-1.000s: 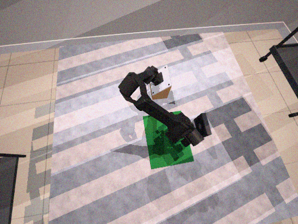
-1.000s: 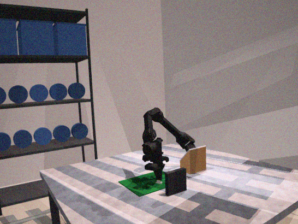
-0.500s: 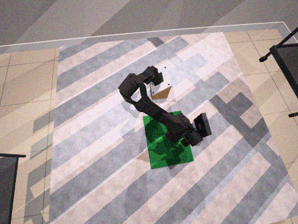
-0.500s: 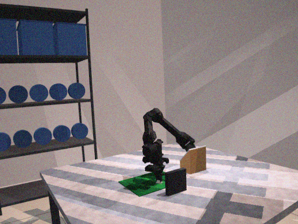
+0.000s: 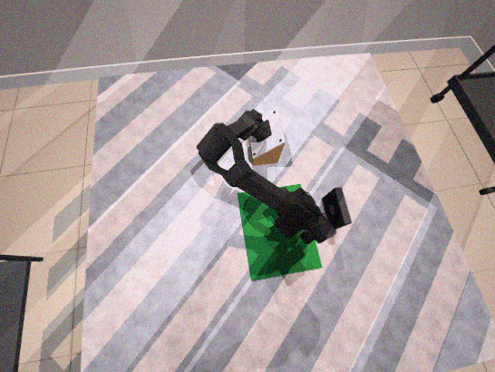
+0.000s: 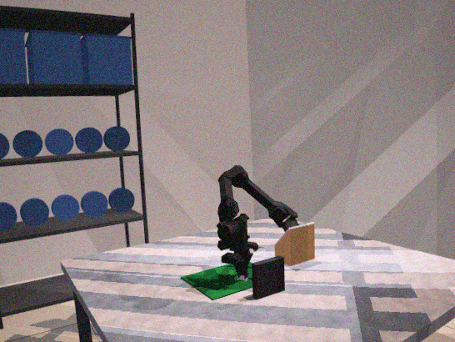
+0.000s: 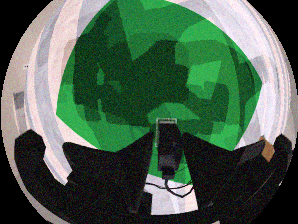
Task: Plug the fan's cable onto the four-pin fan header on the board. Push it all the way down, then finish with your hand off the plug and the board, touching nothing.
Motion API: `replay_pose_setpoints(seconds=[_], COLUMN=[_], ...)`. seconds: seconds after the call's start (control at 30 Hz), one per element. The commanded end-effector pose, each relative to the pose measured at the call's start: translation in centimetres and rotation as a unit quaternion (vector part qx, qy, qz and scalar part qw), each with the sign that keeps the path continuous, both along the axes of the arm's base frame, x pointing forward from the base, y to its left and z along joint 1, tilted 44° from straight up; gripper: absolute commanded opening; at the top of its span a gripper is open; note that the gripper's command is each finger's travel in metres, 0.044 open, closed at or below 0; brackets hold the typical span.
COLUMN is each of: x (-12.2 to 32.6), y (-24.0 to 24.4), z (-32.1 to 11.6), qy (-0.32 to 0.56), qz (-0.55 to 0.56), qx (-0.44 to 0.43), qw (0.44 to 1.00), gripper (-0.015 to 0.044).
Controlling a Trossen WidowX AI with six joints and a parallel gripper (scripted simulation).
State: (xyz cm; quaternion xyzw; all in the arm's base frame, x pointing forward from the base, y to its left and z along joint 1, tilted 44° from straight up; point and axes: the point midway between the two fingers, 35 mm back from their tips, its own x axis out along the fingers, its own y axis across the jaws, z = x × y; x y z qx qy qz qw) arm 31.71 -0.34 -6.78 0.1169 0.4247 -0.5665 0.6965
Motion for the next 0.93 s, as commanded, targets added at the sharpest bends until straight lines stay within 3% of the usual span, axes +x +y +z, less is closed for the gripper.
replay_pose_setpoints(seconds=[0.0,0.03,0.13,0.27,0.43,0.7,0.9], x=[0.0,0.0,0.0,0.0,0.2,4.6,4.6], y=[0.0,0.0,0.2,3.6,3.7,-4.0,-4.2], z=[0.0,0.0,0.2,3.7,4.1,11.5,11.7], qy=[0.000,0.000,0.000,0.001,0.001,0.000,0.000], qz=[0.000,0.000,0.000,0.001,0.001,0.001,0.001], qx=[0.000,0.000,0.000,0.000,0.000,-0.002,-0.003], qw=[1.000,1.000,1.000,1.000,1.000,1.000,1.000], gripper=[0.0236,0.0260,0.0260,0.0260,0.0260,0.0260,0.0260])
